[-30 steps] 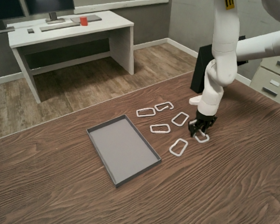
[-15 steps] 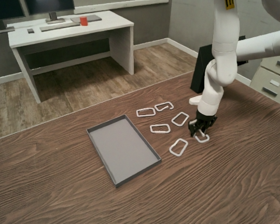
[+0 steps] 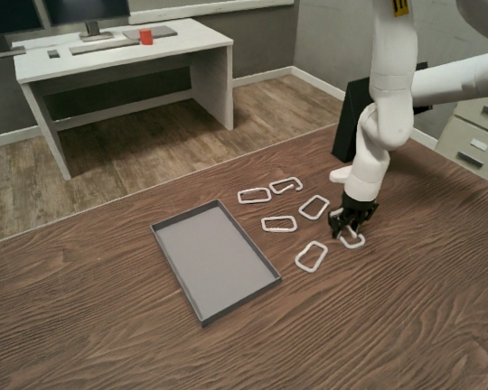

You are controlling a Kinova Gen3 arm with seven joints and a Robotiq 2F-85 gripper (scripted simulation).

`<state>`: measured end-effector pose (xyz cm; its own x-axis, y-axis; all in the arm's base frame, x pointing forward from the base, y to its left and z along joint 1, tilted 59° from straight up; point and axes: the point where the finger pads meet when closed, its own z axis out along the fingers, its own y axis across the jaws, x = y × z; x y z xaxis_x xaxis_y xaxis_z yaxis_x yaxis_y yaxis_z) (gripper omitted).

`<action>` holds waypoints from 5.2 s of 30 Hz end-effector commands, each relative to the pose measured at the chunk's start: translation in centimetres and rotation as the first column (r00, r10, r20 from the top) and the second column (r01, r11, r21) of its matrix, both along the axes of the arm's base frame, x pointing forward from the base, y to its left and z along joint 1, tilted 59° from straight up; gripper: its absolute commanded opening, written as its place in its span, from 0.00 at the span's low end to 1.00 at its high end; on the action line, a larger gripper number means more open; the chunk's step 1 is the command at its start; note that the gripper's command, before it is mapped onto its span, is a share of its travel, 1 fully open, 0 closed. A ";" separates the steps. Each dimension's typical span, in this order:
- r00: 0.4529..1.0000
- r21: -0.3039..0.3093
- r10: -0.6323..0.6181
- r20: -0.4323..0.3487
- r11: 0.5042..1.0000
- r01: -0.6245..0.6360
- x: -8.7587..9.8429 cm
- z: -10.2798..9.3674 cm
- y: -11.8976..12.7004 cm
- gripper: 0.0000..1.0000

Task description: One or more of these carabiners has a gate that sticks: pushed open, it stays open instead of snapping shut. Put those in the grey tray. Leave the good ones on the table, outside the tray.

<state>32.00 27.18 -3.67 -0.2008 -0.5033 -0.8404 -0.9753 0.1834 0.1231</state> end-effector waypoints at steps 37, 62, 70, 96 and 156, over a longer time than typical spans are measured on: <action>1.000 -0.001 -0.001 0.001 1.000 0.001 0.0 0.0 -0.1 0.55; 1.000 -0.001 -0.001 0.001 1.000 0.001 0.0 0.0 -0.1 1.00; 1.000 -0.001 -0.001 0.001 1.000 0.001 0.0 0.0 -0.1 1.00; 1.000 -0.001 -0.001 0.001 1.000 0.001 0.0 0.0 -0.1 1.00; 1.000 0.005 0.007 -0.002 1.000 -0.007 -0.3 4.4 -7.2 1.00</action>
<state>31.65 20.07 0.75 -0.1992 -0.5006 -0.8425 -0.9764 0.1749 0.1269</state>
